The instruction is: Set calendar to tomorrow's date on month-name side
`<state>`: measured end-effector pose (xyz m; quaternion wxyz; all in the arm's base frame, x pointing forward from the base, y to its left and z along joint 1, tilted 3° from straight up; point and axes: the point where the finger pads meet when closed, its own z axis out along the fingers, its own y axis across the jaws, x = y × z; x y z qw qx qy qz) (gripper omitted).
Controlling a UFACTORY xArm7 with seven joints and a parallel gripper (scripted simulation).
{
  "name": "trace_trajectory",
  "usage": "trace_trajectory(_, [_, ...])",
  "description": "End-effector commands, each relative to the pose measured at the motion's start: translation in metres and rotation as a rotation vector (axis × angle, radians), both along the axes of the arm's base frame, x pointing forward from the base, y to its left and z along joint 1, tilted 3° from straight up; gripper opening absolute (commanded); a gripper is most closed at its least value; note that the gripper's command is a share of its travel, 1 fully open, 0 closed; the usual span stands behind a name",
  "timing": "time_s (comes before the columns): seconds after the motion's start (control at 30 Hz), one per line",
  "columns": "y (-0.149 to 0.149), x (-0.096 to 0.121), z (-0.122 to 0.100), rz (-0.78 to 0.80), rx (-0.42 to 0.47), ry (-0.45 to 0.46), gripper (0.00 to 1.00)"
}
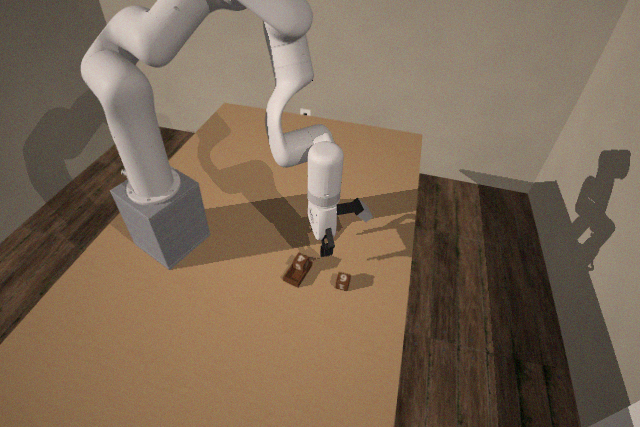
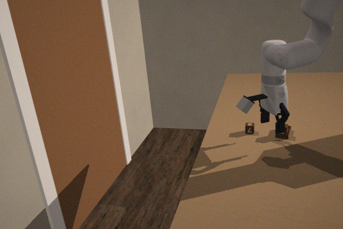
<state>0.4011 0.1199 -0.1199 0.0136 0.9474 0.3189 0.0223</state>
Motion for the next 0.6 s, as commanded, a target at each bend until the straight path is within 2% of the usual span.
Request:
trace_trajectory(0.0, [0.000, 0.001, 0.008, 0.000, 0.001, -0.003, 1.00])
trace_trajectory(0.33, [0.001, -0.001, 0.050, 0.000, 0.001, -0.003, 1.00])
trace_trajectory(0.57, [0.001, -0.002, 0.058, 0.000, 0.001, -0.003, 1.00])
